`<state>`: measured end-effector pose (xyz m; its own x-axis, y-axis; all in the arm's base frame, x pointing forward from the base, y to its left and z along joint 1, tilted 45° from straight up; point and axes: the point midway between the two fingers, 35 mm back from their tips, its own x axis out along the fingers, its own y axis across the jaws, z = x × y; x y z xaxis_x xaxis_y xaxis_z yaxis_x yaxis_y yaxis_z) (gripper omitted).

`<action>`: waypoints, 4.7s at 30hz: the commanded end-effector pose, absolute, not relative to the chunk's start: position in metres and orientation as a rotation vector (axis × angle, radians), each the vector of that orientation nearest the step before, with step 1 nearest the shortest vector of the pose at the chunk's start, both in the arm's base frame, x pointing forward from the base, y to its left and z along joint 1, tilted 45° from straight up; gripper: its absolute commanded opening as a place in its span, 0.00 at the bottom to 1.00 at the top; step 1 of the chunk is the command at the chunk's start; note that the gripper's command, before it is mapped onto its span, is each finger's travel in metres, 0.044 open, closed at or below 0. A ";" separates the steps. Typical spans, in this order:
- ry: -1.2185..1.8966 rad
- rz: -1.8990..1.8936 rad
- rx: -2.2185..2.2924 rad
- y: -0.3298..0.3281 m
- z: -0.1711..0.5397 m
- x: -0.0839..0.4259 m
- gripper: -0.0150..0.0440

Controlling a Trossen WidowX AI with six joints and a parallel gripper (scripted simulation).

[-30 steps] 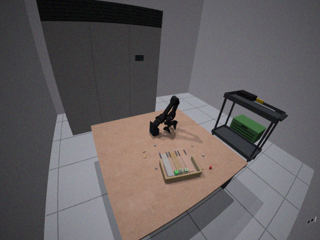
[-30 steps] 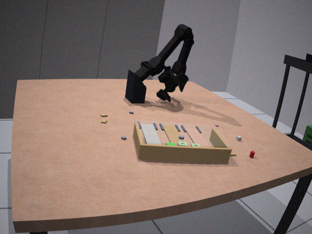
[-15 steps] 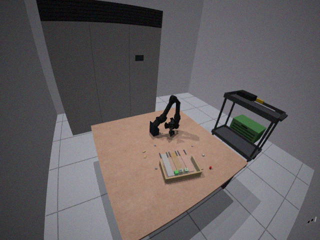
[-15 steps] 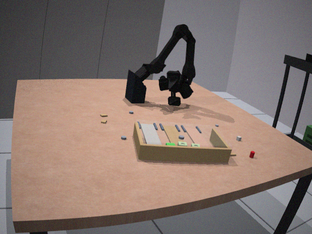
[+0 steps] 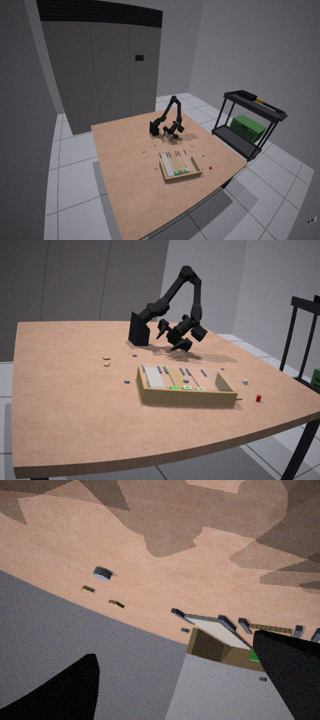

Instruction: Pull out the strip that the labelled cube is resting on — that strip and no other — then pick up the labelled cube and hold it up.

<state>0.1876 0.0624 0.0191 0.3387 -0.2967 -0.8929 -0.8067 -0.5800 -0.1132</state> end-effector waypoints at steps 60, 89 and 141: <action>0.725 0.114 0.782 -0.111 0.048 0.326 0.62; 1.493 0.326 0.904 -0.035 0.008 0.376 0.25; 1.493 0.329 0.906 0.016 -0.040 0.387 0.25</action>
